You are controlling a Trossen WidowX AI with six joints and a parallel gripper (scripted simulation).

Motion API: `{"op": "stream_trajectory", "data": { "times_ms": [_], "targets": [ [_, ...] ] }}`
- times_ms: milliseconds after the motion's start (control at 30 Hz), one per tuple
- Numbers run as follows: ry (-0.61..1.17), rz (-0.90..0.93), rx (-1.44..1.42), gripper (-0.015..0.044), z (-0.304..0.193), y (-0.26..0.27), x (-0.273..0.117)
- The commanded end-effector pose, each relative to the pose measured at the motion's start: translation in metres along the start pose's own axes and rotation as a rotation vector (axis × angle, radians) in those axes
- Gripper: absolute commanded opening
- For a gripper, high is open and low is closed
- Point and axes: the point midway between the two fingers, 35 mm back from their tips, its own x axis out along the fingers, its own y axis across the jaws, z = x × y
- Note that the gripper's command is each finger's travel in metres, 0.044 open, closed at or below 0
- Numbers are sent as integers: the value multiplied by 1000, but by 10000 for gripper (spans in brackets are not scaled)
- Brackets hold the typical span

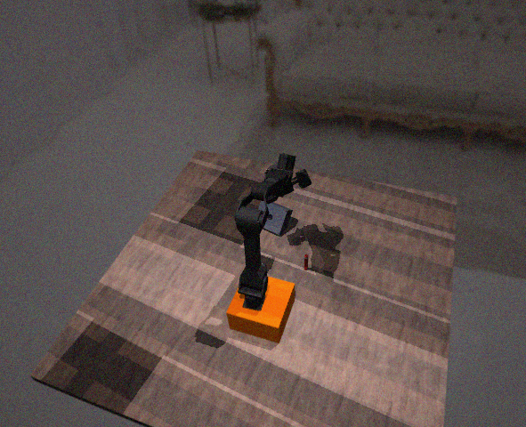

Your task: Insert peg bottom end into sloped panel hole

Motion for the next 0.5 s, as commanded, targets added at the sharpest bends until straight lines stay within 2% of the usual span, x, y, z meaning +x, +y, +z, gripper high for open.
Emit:
{"op": "stream_trajectory", "data": {
  "times_ms": [0,467],
  "targets": [
    [92,14,85,440,-31,-3,4],
    [387,69,370,440,-131,-4,-2]
  ]
}}
